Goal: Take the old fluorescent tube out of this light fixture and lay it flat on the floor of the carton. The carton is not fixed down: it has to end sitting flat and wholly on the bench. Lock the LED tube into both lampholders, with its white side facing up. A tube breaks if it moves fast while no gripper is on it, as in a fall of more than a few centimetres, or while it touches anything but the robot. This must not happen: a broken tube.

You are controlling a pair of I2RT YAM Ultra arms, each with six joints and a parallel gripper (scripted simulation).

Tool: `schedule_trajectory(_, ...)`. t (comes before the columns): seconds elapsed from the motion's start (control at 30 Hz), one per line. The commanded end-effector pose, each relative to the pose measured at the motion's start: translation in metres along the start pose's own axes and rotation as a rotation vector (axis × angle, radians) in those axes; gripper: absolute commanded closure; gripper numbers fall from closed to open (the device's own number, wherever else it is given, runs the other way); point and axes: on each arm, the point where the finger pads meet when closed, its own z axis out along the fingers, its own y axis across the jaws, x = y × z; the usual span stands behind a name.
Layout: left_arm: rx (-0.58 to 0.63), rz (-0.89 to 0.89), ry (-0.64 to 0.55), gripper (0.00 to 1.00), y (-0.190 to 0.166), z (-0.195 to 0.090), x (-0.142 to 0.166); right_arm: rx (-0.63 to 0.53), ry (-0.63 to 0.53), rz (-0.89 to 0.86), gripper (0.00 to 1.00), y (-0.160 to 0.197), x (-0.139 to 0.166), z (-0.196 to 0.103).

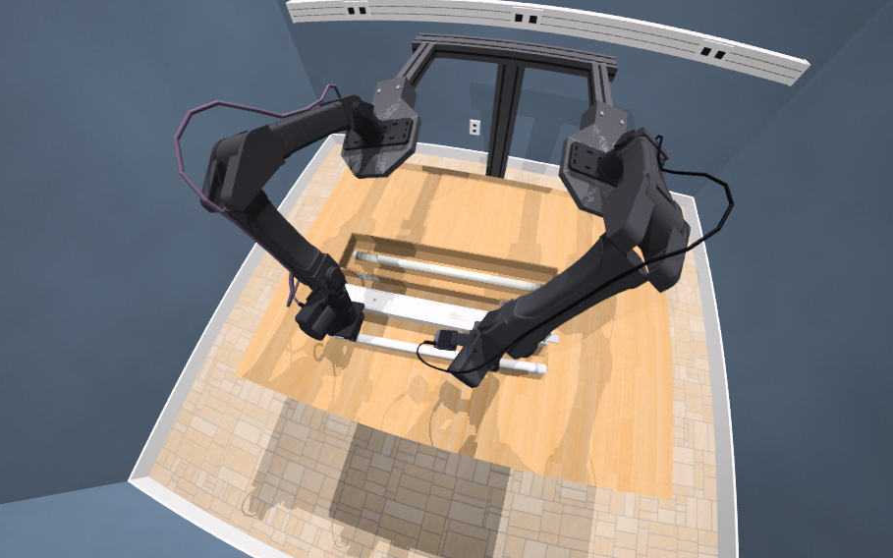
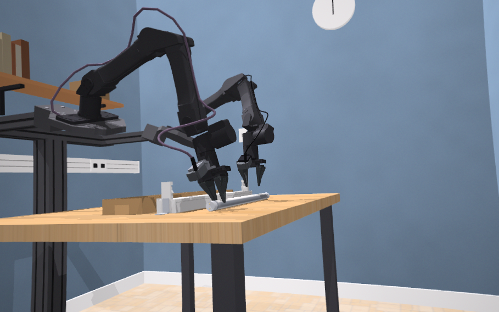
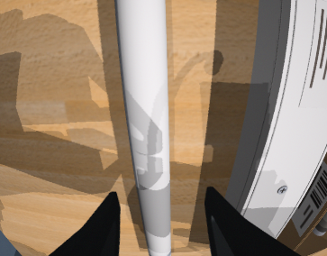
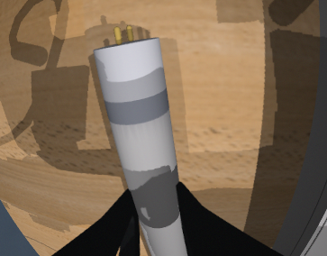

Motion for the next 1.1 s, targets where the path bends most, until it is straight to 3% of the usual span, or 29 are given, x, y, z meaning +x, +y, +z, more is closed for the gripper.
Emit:
schedule_trajectory(0.0,0.108,0.021,0.021,0.51,-0.02,-0.003,-0.007,-0.063,-0.011,-0.004,0.89,0.032,-0.003,-0.013)
schedule_trajectory(0.07,0.033,0.012,-0.013,0.51,-0.002,-0.006,-0.018,-0.063,-0.011,-0.004,0.89,0.032,-0.003,-0.013)
schedule_trajectory(0.4,-0.002,-0.002,-0.031,0.51,0.014,-0.023,-0.019,-0.063,-0.011,-0.004,0.89,0.032,-0.003,-0.013)
schedule_trajectory(0.53,0.037,0.021,-0.01,0.51,-0.005,-0.009,-0.015,-0.063,-0.011,-0.004,0.89,0.032,-0.003,-0.013)
schedule_trajectory(0.6,-0.014,-0.012,-0.028,0.51,0.019,0.003,-0.009,-0.063,-0.011,-0.004,0.89,0.032,-0.003,-0.013)
schedule_trajectory(0.77,0.009,-0.003,-0.017,0.51,0.01,0.009,-0.008,-0.063,-0.011,-0.004,0.89,0.032,-0.003,-0.013)
schedule_trajectory(0.83,-0.023,0.013,-0.039,0.51,0.014,0.012,-0.023,-0.063,-0.011,-0.004,0.89,0.032,-0.003,-0.013)
schedule_trajectory(0.9,-0.012,-0.012,-0.026,0.51,0.017,0.025,-0.008,-0.063,-0.011,-0.004,0.89,0.032,-0.003,-0.013)
schedule_trajectory(1.07,-0.013,-0.009,-0.026,0.51,0.016,0.038,-0.009,-0.063,-0.011,-0.004,0.89,0.032,-0.003,-0.013)
